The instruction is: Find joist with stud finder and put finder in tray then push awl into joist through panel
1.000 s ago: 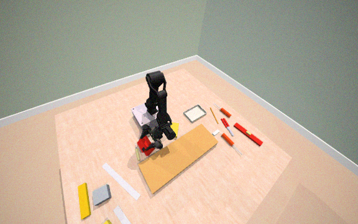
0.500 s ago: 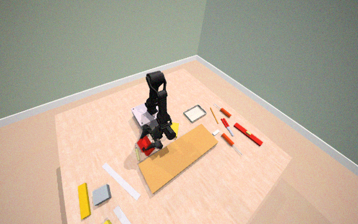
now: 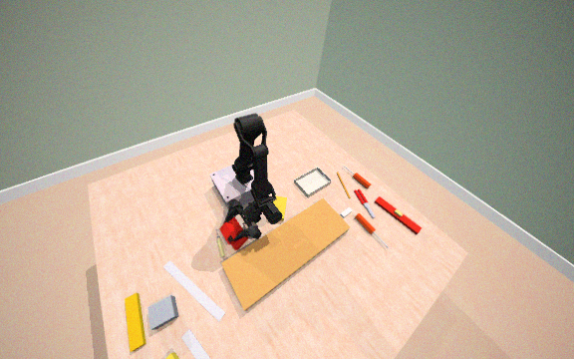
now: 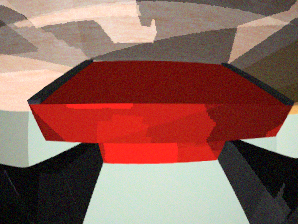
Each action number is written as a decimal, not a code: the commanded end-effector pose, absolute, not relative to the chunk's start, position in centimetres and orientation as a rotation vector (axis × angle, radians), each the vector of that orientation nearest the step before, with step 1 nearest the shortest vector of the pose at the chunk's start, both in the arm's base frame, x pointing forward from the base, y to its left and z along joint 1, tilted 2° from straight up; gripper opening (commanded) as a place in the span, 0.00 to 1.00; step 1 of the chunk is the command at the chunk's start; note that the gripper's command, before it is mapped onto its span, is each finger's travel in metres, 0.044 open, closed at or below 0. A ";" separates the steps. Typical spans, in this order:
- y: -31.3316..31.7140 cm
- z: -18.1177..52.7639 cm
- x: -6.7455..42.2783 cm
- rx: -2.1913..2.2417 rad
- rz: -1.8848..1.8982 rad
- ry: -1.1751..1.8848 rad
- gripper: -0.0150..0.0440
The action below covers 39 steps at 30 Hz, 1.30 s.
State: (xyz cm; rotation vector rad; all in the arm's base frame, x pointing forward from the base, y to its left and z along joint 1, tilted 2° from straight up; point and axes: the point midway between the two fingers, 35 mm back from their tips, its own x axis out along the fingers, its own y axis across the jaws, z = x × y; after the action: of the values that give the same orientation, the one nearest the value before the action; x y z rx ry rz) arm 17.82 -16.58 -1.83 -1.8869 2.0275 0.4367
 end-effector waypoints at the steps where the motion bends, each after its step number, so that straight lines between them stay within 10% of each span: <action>1: -16.4 -2.1 17.9 -1.880 0.456 2.009 0.90; 39: -16.5 -1.8 17.8 -1.888 0.437 2.027 0.90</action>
State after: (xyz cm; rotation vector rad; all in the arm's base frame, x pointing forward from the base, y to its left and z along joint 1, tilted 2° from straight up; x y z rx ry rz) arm 17.85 -16.55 -1.83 -1.8888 2.0265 0.4370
